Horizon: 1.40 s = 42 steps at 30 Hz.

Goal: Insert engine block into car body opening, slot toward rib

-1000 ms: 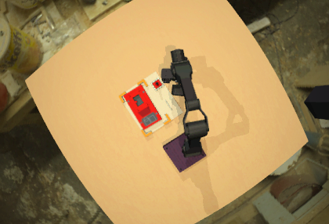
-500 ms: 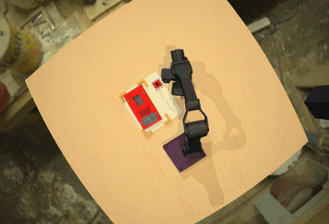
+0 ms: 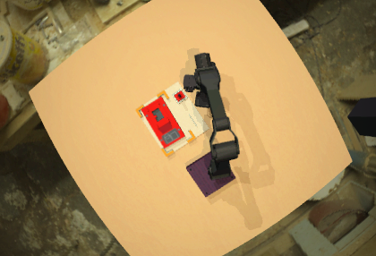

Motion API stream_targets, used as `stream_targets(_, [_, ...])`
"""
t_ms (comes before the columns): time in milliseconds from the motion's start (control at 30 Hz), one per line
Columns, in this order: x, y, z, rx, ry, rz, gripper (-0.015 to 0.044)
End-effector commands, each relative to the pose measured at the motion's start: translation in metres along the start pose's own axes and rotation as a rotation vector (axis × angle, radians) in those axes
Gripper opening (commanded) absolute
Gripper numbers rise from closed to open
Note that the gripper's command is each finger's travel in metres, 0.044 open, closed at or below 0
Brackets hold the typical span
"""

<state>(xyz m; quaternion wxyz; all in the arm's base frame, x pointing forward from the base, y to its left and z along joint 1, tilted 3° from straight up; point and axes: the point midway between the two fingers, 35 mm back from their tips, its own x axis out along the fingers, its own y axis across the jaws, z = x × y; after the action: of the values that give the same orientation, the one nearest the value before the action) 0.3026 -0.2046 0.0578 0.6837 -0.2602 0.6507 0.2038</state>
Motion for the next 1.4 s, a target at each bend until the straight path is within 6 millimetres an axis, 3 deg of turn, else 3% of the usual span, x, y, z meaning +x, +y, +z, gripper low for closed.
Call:
stream_targets(0, [-0.012, -0.001, 0.001, 0.003, -0.002, -0.004, 0.0000])
stream_targets(833, [-0.090, 0.004, -0.003, -0.036, 0.009, 0.018, 0.0000])
stream_targets(933, [-0.089, 0.005, -0.003, -0.037, 0.009, 0.019, 0.0000])
stream_targets(1067, [-0.072, 0.004, -0.002, -0.037, 0.009, 0.018, 0.0000])
stream_targets(1367, [-0.076, 0.005, -0.004, -0.037, -0.045, 0.021, 0.0000])
